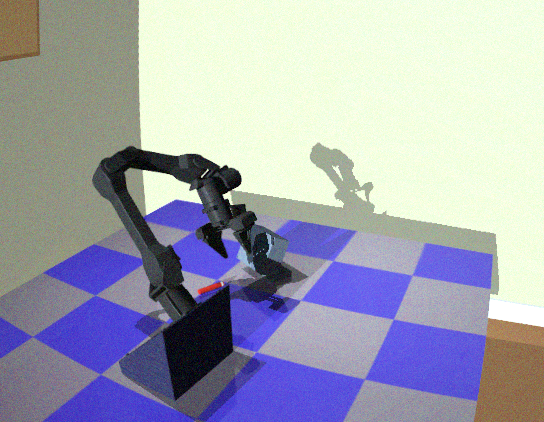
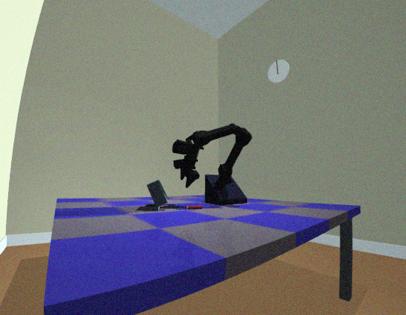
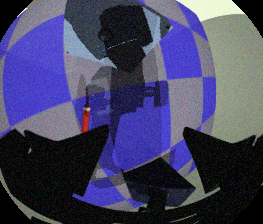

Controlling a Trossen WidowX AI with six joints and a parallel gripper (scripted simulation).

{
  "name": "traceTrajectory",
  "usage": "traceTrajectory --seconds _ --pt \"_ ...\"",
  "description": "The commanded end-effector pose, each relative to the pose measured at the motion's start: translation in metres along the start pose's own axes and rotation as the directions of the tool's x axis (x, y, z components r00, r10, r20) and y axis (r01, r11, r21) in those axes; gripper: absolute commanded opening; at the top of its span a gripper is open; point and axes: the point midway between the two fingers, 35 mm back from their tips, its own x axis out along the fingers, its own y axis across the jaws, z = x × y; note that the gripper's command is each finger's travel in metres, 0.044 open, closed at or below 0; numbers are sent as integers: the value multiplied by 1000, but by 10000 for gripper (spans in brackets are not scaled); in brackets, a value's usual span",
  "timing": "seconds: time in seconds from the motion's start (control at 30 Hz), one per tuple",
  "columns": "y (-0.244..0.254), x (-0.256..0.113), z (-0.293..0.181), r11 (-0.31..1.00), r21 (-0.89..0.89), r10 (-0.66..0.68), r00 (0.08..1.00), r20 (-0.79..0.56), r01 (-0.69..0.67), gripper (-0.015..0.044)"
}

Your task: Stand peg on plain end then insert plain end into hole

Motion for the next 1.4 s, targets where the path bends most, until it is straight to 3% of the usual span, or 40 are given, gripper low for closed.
traceTrajectory --seconds 0.0,0.4,1.37 --pt "22 4 4 991 57 125 992 -19 -124 440" --pt "73 8 4 890 231 423 901 -94 -394 440" --pt "89 41 3 889 233 425 900 -95 -395 440"
